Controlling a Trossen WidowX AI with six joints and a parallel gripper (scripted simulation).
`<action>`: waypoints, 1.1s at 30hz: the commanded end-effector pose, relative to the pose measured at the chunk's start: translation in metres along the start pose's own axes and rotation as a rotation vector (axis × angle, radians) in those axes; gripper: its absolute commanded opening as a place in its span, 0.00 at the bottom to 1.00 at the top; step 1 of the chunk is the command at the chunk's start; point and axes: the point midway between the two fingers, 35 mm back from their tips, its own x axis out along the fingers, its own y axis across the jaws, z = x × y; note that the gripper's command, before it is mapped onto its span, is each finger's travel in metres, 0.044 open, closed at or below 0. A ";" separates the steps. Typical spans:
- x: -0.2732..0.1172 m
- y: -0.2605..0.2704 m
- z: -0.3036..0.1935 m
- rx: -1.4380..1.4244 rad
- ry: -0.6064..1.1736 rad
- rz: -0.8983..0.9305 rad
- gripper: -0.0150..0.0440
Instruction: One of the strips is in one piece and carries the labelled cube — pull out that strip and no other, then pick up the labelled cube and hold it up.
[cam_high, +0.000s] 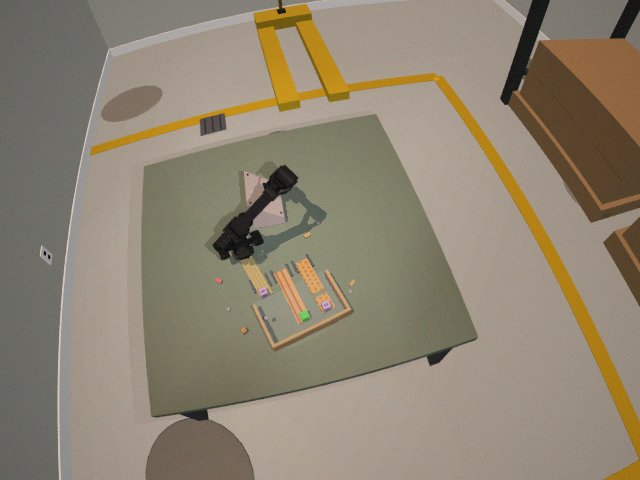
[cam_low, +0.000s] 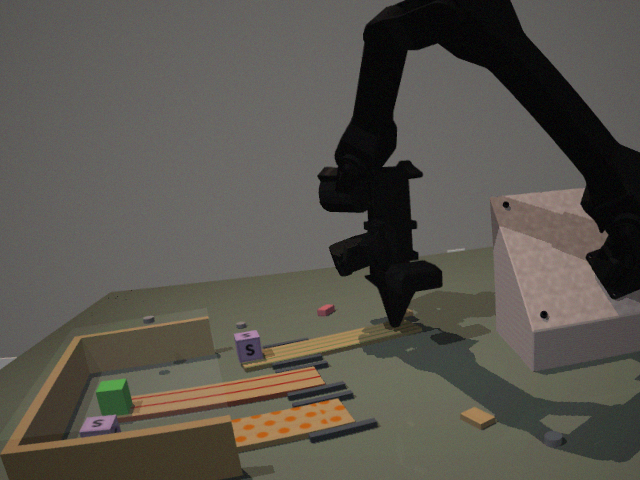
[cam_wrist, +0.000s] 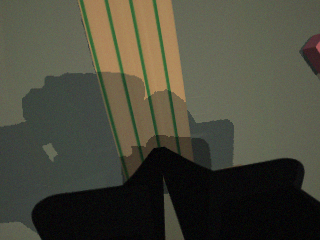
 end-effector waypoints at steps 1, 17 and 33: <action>0.006 0.006 -0.009 0.007 0.031 0.015 0.25; 0.006 0.006 -0.009 0.007 0.031 0.015 0.25; -0.042 0.001 0.028 -0.011 0.030 0.014 0.52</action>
